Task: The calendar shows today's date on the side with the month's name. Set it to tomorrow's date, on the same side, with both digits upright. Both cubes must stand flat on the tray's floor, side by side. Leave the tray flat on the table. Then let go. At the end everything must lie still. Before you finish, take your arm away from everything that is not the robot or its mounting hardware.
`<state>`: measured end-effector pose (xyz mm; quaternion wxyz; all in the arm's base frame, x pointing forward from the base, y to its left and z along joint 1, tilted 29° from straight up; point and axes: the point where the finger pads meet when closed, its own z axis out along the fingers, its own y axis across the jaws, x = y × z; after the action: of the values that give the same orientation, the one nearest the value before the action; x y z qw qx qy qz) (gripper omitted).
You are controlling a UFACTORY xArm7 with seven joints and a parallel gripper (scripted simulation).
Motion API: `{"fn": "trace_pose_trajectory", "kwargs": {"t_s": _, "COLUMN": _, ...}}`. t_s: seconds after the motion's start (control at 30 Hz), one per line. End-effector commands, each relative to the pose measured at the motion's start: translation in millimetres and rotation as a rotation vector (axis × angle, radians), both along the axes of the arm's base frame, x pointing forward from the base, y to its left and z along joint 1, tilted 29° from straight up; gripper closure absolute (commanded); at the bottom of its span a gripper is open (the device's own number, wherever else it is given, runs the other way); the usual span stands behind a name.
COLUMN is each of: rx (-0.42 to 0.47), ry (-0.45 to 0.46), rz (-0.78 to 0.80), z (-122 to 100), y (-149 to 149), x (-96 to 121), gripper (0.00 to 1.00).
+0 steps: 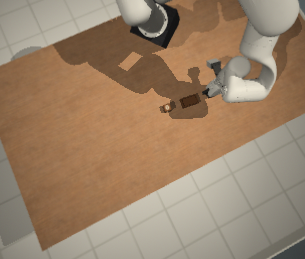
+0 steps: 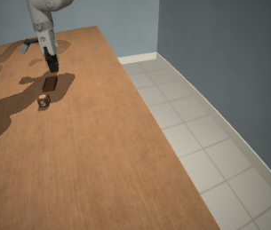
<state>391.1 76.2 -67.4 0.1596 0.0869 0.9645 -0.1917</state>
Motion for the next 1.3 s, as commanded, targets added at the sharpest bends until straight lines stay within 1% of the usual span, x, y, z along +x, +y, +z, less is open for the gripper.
{"fn": "trace_pose_trajectory", "kwargs": {"t_s": 0.0, "rx": 0.002, "ry": -0.002, "rz": 0.001, "z": 0.7, "y": 0.9, "x": 0.7, "gripper": 0.71}}
{"fn": "trace_pose_trajectory", "kwargs": {"t_s": 1.27, "rx": 0.002, "ry": -0.002, "rz": 0.001, "z": -2.4, "y": -0.5, "x": 1.7, "gripper": 0.71}}
